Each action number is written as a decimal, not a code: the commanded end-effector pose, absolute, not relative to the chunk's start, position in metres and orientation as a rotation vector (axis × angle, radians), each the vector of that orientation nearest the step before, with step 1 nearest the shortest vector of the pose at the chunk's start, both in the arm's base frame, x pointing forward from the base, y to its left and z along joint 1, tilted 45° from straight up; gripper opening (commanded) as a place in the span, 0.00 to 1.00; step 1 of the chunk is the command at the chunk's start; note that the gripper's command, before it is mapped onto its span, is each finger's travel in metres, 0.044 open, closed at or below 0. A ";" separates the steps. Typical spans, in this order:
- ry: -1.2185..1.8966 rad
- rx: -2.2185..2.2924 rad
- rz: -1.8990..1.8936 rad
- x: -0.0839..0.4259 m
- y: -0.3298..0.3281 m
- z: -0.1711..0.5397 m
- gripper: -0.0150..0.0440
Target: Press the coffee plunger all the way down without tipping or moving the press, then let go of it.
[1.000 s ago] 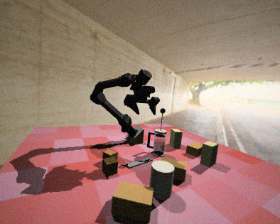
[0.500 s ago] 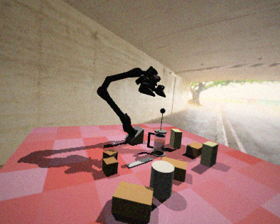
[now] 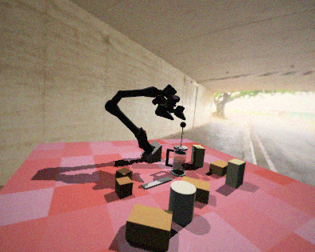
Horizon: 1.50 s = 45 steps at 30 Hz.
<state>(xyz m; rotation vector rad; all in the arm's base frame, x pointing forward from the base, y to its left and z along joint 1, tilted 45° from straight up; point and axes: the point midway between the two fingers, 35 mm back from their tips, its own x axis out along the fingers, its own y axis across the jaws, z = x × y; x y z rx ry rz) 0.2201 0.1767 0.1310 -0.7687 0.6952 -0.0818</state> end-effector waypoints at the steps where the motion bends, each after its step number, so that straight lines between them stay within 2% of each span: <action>1: 0.695 -0.767 -0.079 0.223 0.175 0.129 1.00; 24: 0.693 -0.767 -0.078 0.250 0.163 0.110 1.00; 36: 0.693 -0.767 -0.078 0.250 0.163 0.110 0.47; 45: 0.693 -0.767 -0.078 0.250 0.163 0.110 0.46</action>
